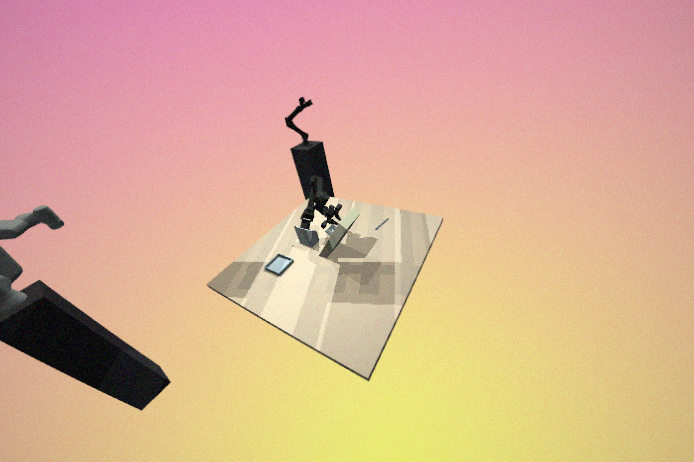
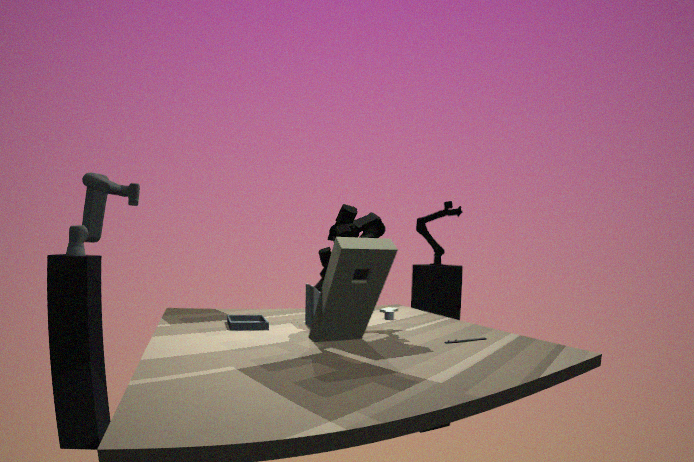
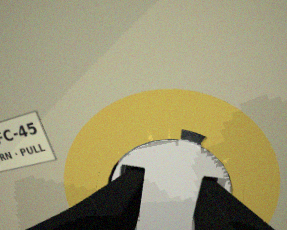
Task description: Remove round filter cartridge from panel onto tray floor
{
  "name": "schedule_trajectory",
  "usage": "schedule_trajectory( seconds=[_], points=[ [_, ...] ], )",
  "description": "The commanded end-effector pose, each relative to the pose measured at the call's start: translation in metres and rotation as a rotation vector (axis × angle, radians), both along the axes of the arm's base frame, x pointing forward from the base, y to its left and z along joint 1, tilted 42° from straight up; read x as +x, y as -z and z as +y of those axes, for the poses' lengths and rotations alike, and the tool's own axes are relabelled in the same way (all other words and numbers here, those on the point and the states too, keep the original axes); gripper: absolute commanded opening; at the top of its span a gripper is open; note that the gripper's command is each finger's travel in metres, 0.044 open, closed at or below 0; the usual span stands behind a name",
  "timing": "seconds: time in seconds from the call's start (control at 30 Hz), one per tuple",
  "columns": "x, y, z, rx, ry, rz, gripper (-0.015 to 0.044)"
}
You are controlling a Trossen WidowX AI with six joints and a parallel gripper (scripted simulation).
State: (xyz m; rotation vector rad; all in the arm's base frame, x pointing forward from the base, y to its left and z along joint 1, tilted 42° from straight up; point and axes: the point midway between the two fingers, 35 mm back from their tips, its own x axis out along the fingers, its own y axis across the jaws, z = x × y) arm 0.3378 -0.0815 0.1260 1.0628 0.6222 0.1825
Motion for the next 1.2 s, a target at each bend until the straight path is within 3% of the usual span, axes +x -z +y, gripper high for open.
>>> schedule_trajectory(
  seconds=[0.0,1.17],
  points=[
    [0.0003,0.0000,0.0005,-0.006,-0.003,-0.003,0.0000],
    [0.0020,0.0017,0.0018,-0.957,-0.457,-0.495,0.0000]
  ],
)
